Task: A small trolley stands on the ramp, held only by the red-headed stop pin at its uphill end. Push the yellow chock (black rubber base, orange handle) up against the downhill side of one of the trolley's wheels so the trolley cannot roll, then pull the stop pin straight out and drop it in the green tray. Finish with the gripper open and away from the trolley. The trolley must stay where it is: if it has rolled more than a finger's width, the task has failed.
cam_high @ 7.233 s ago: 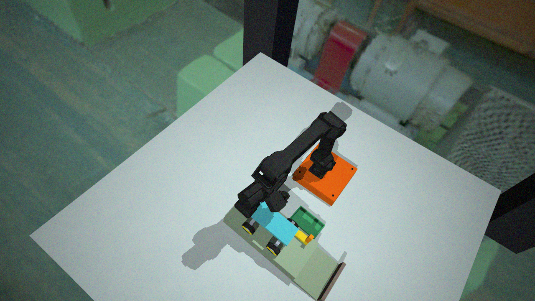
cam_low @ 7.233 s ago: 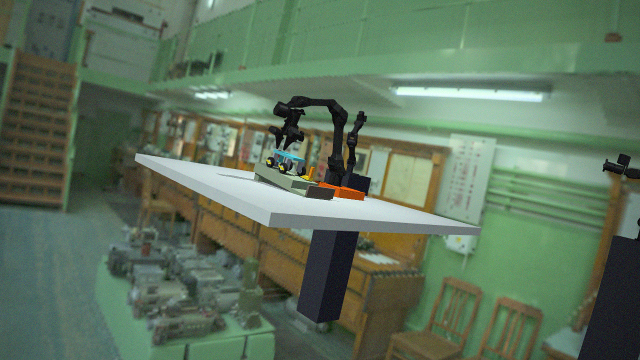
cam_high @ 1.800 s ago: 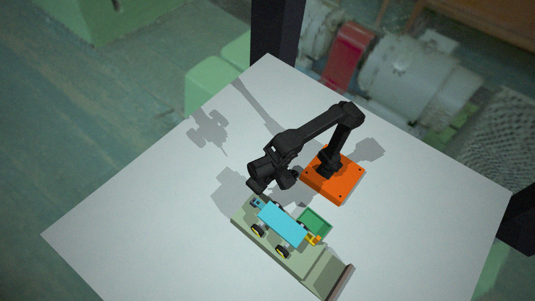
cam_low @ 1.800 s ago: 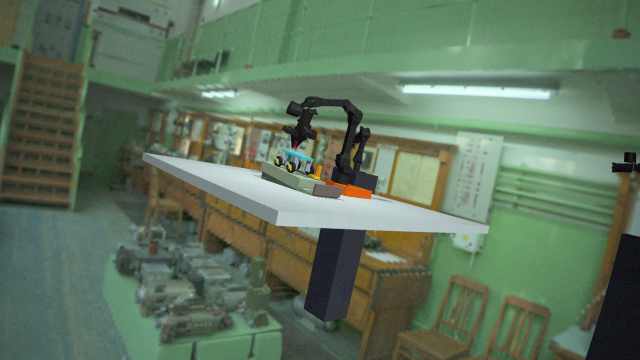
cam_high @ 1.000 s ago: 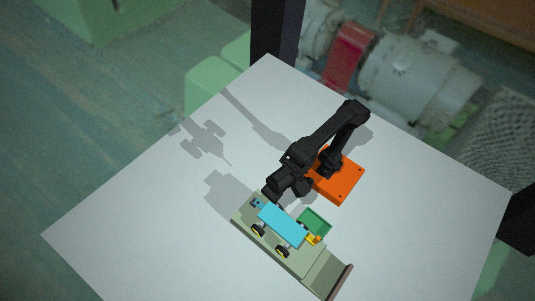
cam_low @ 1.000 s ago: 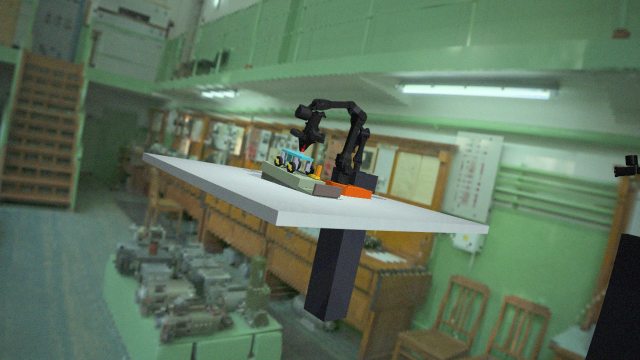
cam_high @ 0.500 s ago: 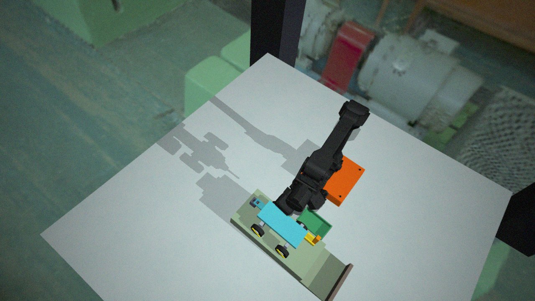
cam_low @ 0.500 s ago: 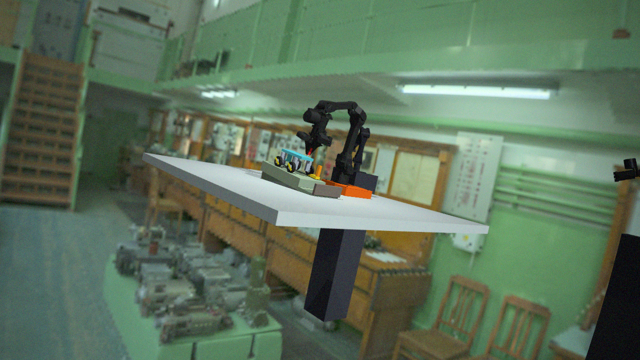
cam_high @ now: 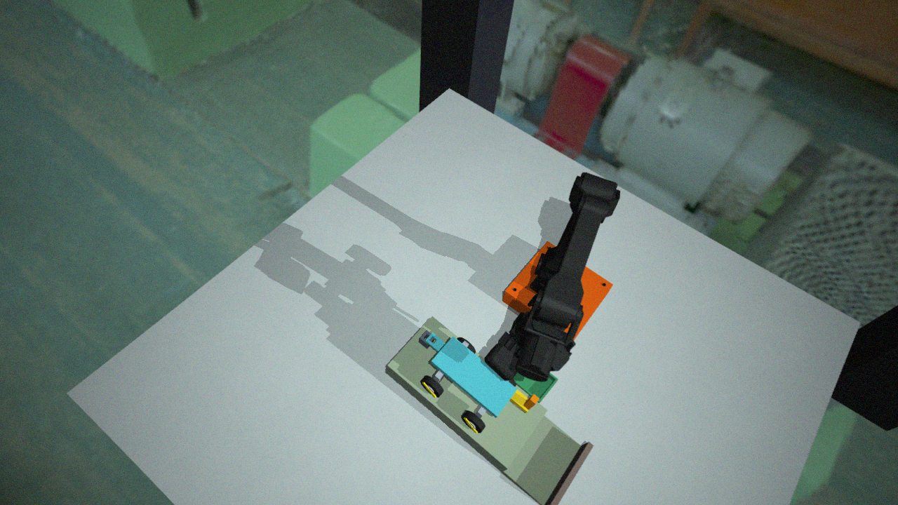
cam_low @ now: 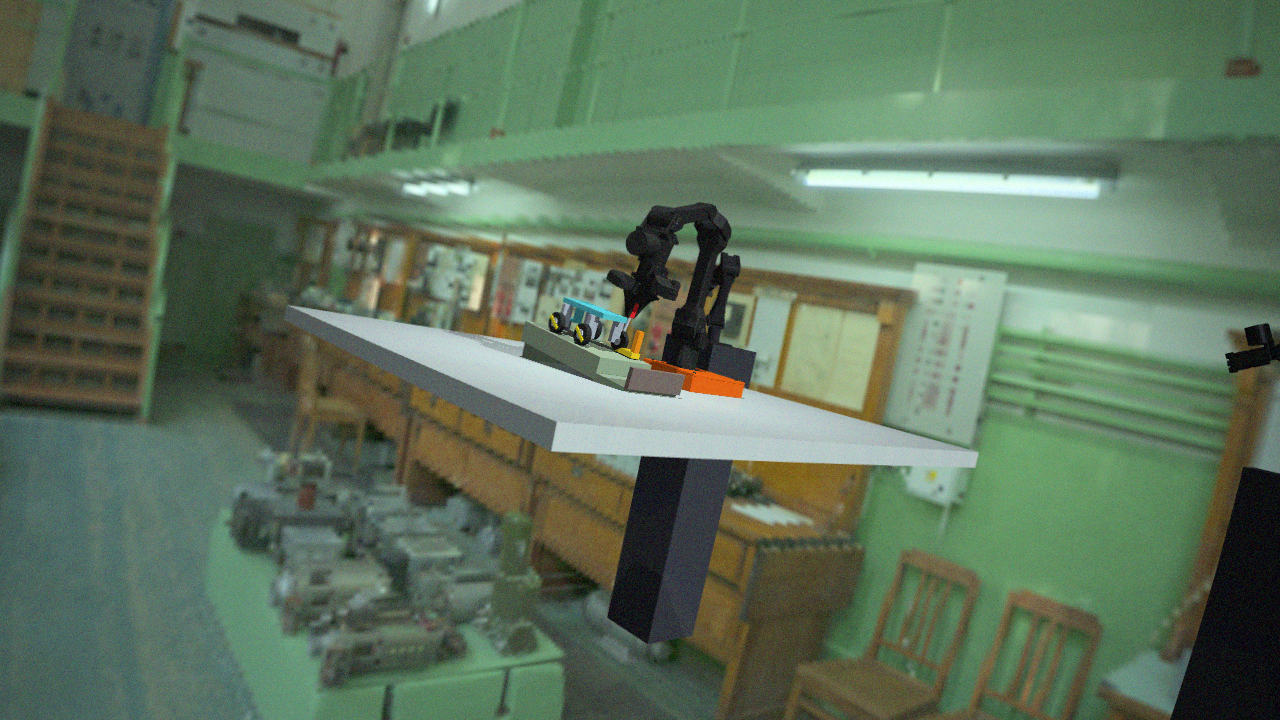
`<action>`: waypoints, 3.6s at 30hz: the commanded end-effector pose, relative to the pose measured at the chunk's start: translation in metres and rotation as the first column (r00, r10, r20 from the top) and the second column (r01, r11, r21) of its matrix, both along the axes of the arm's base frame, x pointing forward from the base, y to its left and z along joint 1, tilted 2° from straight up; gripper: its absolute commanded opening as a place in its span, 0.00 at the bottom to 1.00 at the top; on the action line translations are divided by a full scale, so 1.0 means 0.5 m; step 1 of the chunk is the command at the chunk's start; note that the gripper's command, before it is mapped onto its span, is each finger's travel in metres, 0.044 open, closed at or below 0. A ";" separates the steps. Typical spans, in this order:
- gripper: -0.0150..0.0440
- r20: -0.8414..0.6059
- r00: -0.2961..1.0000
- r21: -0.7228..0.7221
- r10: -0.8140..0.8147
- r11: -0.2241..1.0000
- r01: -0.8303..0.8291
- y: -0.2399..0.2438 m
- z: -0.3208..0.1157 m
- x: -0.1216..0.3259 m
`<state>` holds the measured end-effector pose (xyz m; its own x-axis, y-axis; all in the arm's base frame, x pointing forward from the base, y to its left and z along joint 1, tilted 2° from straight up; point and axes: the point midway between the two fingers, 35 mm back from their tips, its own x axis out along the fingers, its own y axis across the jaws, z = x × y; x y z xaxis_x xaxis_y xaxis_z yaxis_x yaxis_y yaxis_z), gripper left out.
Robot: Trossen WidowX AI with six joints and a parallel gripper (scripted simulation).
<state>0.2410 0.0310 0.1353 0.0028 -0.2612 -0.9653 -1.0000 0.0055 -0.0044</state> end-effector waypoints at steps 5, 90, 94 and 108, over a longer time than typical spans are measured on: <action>0.25 -0.002 1.000 0.004 -0.004 1.000 0.004 0.061 -0.011 -0.005; 0.25 0.034 0.059 0.263 0.998 0.048 -0.964 0.099 -0.060 -0.063; 0.25 0.029 0.059 0.263 0.998 0.050 -0.963 0.099 -0.061 -0.063; 0.25 -0.138 0.058 0.262 0.989 0.093 -0.961 0.075 -0.136 -0.061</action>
<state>0.2115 0.0736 0.0779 -0.0077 -0.1167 -0.9931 -0.0643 -0.9911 0.1169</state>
